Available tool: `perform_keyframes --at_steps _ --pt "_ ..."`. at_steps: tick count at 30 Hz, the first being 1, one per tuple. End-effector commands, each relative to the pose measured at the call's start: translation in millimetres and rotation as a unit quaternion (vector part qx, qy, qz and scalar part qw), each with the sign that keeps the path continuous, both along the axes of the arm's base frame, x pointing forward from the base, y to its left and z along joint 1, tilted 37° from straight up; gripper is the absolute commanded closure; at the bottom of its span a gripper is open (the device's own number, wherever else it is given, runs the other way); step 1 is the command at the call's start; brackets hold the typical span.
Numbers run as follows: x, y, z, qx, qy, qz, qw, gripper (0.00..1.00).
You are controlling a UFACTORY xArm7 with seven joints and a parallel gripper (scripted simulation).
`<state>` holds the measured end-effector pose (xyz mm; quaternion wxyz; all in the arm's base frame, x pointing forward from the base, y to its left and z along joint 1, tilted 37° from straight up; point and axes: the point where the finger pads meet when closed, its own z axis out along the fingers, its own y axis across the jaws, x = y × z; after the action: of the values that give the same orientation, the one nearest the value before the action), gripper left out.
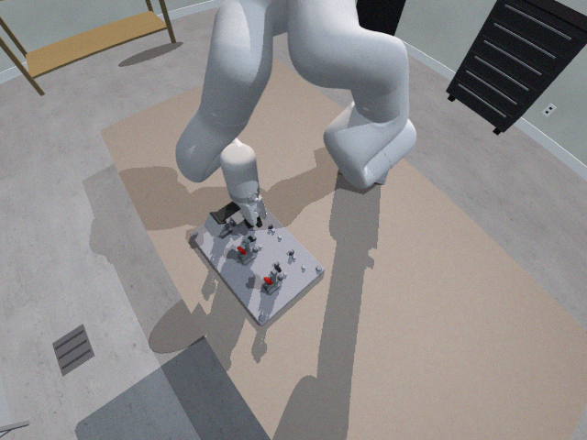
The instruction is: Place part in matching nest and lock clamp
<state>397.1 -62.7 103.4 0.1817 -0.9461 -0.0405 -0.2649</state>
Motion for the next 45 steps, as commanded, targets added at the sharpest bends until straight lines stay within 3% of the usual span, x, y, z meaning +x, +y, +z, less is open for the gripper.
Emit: perform_keyframes --at_steps 1,45 --pt "0.4 -1.0 0.2 0.0 0.0 -0.001 1.0 1.0" --pt "4.4 -8.0 -5.9 0.0 0.0 -0.001 1.0 1.0"
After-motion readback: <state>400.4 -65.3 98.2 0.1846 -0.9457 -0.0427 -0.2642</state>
